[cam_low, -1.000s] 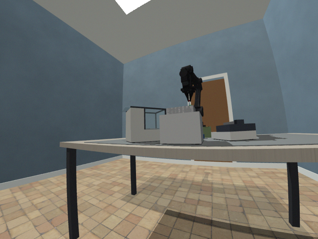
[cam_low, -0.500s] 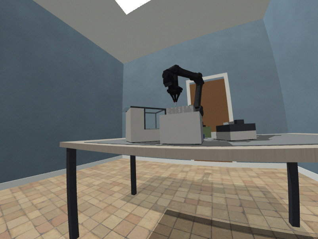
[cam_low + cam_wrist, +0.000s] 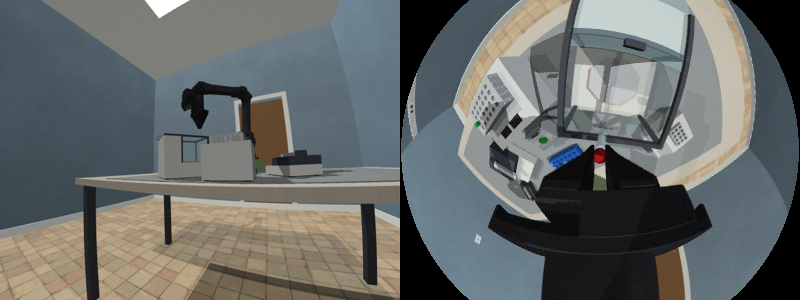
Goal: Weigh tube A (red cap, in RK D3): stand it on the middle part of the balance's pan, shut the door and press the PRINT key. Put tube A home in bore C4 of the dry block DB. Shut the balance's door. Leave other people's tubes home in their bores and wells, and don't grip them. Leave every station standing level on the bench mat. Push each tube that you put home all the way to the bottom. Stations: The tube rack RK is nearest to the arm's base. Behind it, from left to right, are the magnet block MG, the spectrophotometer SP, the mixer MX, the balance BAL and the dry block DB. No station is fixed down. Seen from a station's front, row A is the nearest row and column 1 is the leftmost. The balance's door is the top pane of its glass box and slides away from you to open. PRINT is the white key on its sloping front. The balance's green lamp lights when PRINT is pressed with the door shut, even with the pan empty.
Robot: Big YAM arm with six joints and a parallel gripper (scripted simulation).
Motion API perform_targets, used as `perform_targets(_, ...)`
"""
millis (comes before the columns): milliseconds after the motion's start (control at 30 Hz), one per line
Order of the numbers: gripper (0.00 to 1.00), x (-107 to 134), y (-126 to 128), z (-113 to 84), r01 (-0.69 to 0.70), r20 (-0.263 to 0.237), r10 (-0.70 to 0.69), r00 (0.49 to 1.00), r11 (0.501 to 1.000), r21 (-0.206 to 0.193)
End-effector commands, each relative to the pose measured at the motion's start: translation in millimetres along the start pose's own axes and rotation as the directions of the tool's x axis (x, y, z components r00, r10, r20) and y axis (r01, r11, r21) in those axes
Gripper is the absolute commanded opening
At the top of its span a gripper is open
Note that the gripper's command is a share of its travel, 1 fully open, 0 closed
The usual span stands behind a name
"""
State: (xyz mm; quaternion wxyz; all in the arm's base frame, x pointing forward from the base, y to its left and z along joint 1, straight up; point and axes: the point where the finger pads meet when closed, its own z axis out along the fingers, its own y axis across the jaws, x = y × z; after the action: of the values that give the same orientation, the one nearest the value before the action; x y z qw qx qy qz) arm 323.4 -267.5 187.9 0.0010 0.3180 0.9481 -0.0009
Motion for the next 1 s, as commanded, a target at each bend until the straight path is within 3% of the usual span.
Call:
perform_targets(0, 0.09, -29, -8, -18.2, -0.069, 0.037, 0.069, 0.997, 0.998, -0.001)
perform_targets(233, 0.09, -77, -43, -17.6, -0.168, 0.035, 0.168, 0.985, 0.986, -0.001)
perform_targets(333, 0.09, -77, -43, -17.5, -0.168, 0.035, 0.168, 0.985, 0.986, -0.001)
perform_targets(367, 0.09, -75, -32, -14.8, -0.146, 0.029, 0.146, 0.989, 0.989, -0.001)
perform_targets(400, 0.09, -56, -29, -12.7, -0.146, 0.014, 0.146, 0.989, 0.989, 0.0)
perform_targets(533, 0.09, -54, -29, -12.8, -0.146, 0.014, 0.146, 0.989, 0.989, 0.0)
perform_targets(567, 0.09, -72, -30, -36.4, -0.144, 0.074, 0.144, 0.987, 0.99, -0.003)
perform_targets(633, 0.09, -70, -35, -36.7, -0.154, 0.074, 0.154, 0.985, 0.988, -0.003)
perform_targets(833, 0.09, -52, -32, -15.8, -0.152, 0.02, 0.152, 0.988, 0.988, 0.0)
perform_targets(967, 0.09, -51, -30, -13.6, -0.149, 0.015, 0.149, 0.989, 0.989, 0.0)
